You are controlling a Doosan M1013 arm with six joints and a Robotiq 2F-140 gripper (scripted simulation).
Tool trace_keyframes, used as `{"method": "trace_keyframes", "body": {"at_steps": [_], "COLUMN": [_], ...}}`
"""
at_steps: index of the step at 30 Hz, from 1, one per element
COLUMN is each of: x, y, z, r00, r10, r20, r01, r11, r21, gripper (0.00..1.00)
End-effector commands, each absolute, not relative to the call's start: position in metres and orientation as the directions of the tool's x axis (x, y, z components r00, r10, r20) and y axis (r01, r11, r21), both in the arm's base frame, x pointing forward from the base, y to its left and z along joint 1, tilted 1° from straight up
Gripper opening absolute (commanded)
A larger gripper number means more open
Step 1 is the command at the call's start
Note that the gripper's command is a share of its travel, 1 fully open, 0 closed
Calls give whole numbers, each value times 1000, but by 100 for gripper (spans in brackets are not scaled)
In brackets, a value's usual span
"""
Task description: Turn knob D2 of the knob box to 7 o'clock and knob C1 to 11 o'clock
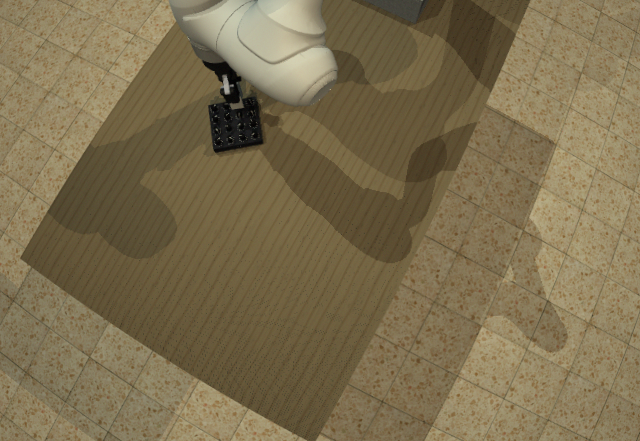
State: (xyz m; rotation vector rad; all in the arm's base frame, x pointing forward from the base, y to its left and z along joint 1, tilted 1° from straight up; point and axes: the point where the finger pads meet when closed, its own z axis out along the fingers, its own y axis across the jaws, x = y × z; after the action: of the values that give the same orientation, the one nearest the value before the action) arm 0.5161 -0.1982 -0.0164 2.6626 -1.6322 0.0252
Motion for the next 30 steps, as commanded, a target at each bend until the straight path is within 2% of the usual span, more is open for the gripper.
{"method": "trace_keyframes", "body": {"at_steps": [1,30], "x": [515,515], "y": [-199,-199], "z": [-22,-25], "r00": [452,452], "r10": [-892,-892], "r20": [21,21], "r01": [-892,-892], "r11": [-452,-452], "r21": [8,8], "gripper": [12,12]}}
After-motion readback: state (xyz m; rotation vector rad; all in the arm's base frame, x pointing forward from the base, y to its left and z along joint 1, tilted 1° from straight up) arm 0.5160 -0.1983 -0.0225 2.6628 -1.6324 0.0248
